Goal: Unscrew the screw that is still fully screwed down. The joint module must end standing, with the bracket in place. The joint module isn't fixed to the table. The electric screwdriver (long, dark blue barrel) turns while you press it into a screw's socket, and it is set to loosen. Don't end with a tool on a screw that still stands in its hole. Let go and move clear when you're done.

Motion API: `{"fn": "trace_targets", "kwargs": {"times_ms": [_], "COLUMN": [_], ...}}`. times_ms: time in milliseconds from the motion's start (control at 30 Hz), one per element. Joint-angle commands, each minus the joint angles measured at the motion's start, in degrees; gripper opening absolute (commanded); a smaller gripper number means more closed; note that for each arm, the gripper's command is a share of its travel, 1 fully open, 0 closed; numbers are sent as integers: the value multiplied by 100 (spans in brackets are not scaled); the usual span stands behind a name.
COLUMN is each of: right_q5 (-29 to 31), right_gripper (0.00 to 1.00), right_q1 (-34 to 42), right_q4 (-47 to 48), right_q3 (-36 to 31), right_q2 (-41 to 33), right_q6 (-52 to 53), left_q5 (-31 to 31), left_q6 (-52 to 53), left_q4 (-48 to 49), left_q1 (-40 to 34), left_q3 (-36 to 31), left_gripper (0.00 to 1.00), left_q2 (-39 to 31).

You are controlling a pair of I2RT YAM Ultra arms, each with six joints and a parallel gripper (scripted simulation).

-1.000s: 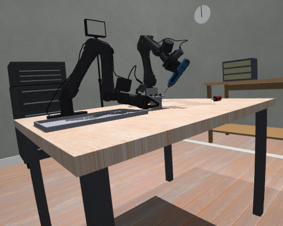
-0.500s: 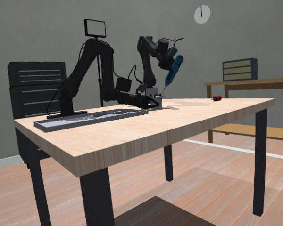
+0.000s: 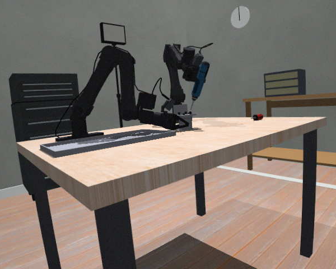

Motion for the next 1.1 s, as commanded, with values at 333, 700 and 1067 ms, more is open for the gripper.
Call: {"fn": "trace_targets", "kwargs": {"times_ms": [333, 700, 1067], "right_q5": [27, 27, 27], "right_gripper": [59, 59, 59], "right_q1": [12, 12, 12], "right_q4": [-56, -56, -56], "right_q3": [37, 37, 37], "right_q2": [-28, -28, -28], "right_q6": [21, 21, 21], "left_q5": [-16, -16, -30], "left_q6": [444, 811, 1079], "left_q4": [1237, 1696, 2218], "left_q1": [-406, -862, -1161], "left_q3": [-248, -370, -656], "left_gripper": [42, 42, 42], "left_q2": [-438, -763, -940]}}
